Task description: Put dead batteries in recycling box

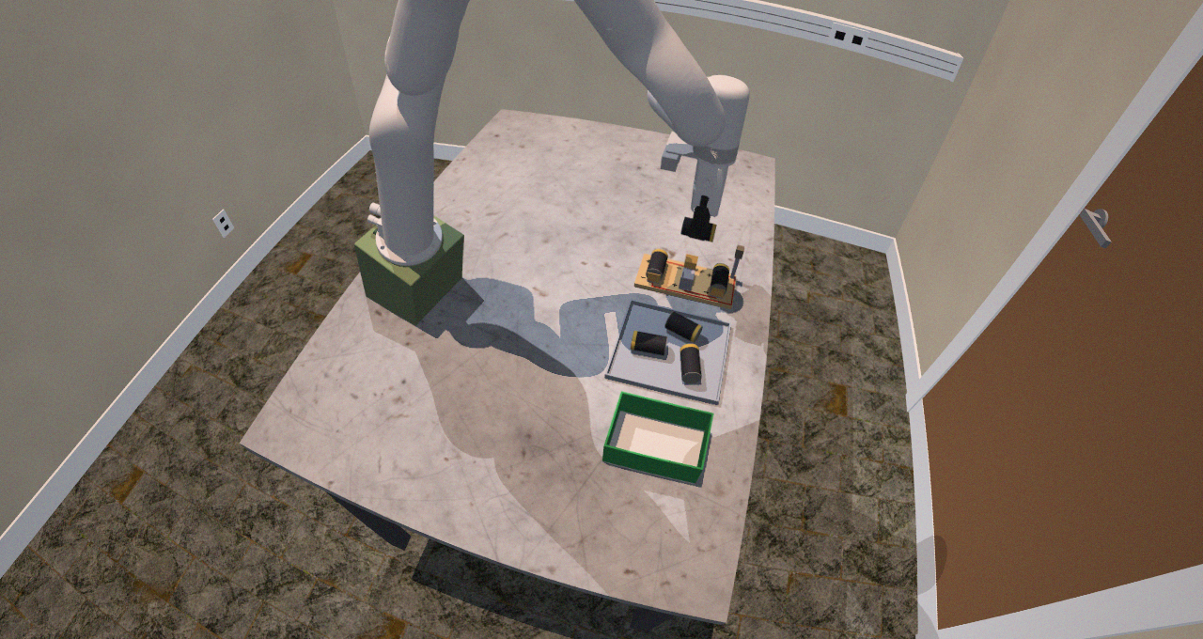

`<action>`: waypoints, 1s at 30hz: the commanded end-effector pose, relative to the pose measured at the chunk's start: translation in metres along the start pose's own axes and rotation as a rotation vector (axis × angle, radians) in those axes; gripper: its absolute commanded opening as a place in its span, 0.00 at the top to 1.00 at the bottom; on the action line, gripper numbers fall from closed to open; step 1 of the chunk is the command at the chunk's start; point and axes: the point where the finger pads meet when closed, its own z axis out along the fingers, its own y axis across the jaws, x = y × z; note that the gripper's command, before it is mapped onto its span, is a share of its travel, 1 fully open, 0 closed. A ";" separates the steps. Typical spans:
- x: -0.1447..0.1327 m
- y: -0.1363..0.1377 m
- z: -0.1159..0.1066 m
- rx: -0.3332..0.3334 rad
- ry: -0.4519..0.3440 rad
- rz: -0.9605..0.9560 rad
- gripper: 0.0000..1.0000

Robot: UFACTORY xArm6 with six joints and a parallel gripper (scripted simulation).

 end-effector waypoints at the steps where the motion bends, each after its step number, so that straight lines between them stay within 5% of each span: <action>1: -0.002 0.001 -0.002 -0.005 -0.002 -0.019 0.72; 12: -0.001 -0.001 -0.002 -0.005 -0.002 -0.021 0.72; 18: 0.009 -0.024 -0.002 -0.005 -0.002 -0.021 0.72; 27: 0.052 -0.119 -0.001 -0.005 -0.002 -0.021 0.72; 30: 0.057 -0.131 -0.001 -0.005 -0.002 -0.021 0.72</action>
